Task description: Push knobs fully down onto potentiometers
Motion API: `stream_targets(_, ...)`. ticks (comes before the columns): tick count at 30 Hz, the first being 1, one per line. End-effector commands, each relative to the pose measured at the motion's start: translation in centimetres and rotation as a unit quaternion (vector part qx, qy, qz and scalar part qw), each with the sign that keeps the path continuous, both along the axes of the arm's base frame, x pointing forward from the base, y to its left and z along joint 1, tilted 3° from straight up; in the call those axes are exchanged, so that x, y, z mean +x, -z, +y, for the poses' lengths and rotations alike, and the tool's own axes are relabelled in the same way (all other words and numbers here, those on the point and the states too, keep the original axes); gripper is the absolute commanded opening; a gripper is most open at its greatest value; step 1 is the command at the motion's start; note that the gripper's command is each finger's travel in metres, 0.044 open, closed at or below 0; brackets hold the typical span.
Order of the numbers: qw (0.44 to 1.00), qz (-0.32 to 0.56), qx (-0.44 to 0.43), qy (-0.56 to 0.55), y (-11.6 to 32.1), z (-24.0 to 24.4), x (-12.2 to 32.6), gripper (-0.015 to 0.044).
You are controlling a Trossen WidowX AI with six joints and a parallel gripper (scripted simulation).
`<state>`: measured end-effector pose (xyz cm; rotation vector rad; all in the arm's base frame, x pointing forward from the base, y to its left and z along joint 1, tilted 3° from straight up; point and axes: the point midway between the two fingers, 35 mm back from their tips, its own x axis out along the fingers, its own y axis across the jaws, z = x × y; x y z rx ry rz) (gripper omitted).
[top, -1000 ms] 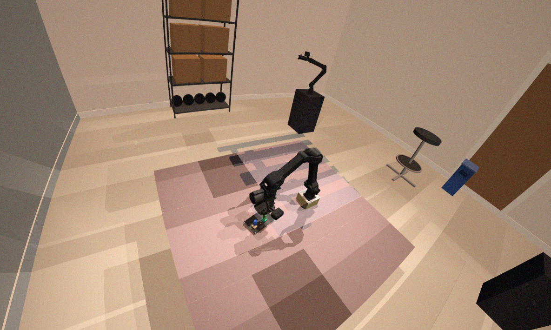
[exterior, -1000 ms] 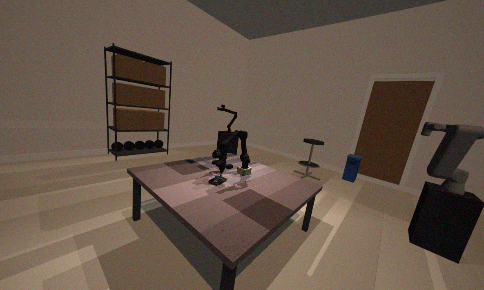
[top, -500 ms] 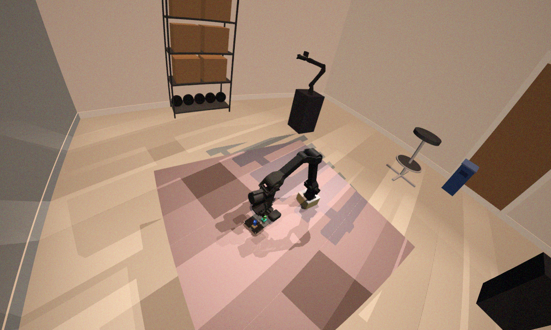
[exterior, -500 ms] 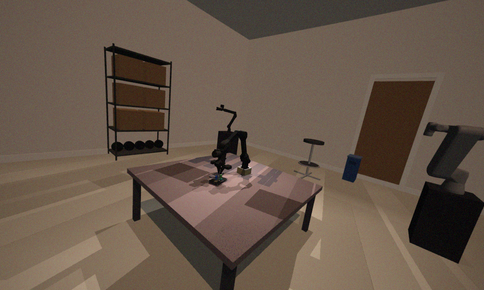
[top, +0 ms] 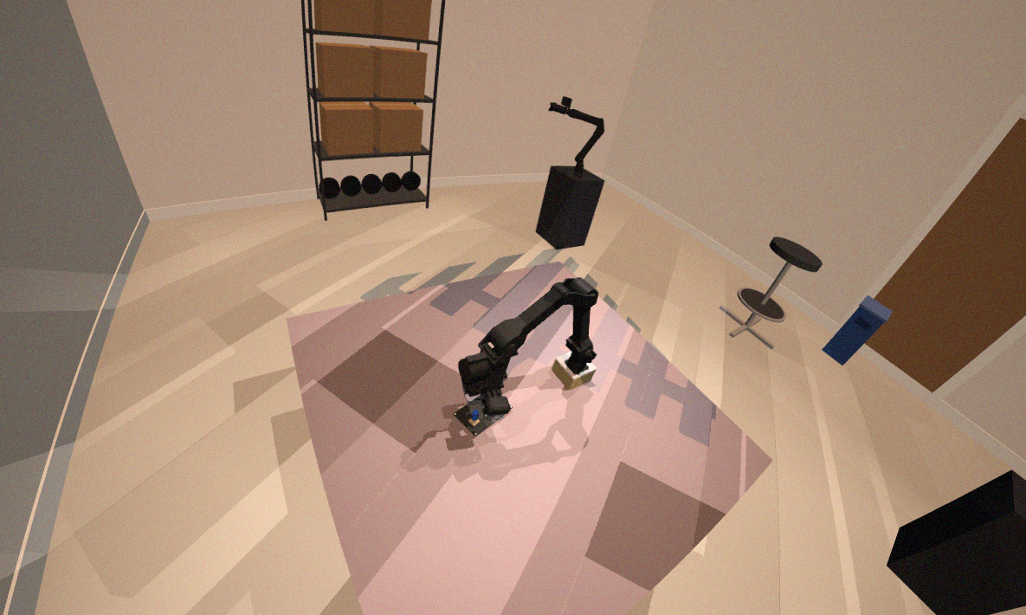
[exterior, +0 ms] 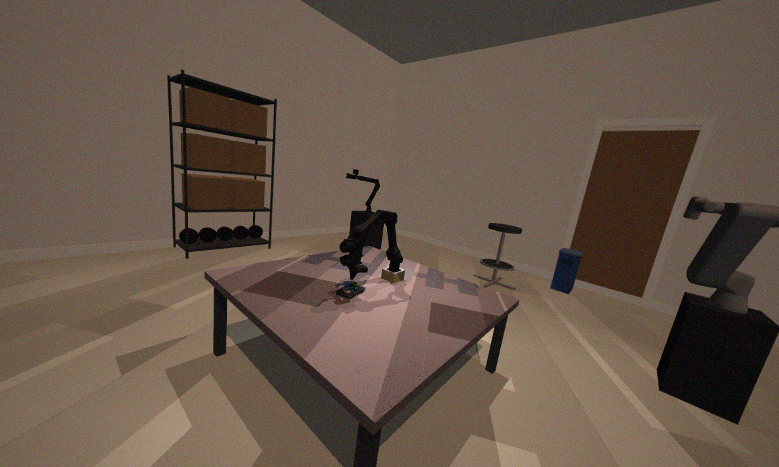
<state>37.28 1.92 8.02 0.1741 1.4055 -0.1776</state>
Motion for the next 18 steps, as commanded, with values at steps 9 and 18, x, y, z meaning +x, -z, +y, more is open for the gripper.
stream_targets(9,0.978,0.004,0.032,0.205,-0.53,0.22,0.69,0.0000)
stream_targets(18,0.934,0.005,0.054,0.353,-1.05,0.38,1.13,0.0000)
